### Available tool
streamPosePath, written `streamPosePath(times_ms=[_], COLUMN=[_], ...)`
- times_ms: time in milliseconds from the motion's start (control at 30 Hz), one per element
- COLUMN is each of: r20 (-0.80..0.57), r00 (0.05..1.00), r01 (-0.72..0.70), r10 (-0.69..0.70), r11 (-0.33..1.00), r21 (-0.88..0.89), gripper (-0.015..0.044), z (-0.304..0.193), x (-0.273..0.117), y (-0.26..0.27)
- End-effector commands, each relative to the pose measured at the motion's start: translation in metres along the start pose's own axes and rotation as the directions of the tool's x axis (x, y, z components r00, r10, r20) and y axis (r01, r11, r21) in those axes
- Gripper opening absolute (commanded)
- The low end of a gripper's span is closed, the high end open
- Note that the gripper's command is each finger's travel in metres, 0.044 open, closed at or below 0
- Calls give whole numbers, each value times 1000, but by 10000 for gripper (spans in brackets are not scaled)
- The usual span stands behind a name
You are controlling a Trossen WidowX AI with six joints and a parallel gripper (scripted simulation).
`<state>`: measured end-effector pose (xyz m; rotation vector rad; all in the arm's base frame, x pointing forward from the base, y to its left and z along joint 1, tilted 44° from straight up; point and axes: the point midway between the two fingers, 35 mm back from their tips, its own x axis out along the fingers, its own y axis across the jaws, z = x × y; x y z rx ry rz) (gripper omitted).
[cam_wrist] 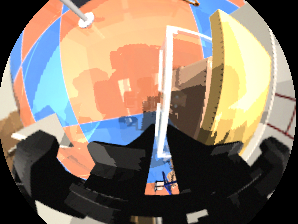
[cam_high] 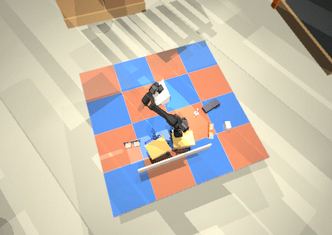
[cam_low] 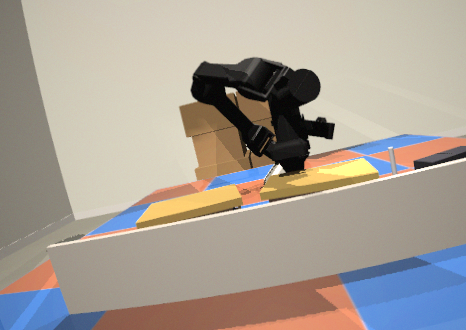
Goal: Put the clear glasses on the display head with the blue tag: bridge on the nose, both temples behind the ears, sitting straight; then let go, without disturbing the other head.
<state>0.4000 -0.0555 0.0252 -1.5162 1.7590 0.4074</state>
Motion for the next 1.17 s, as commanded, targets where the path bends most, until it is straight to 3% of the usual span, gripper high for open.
streamPosePath(times_ms=[0, 600, 1133], r20=[0, -3, -2], r00=[1000, 997, 997], r01=[0, -76, -79], r10=[0, 76, 79], r11=[1000, 997, 997], r21=[0, -2, -5], gripper=[107, 107, 107], z=[0, 0, 0], x=[0, -32, -53], y=[0, -2, 52])
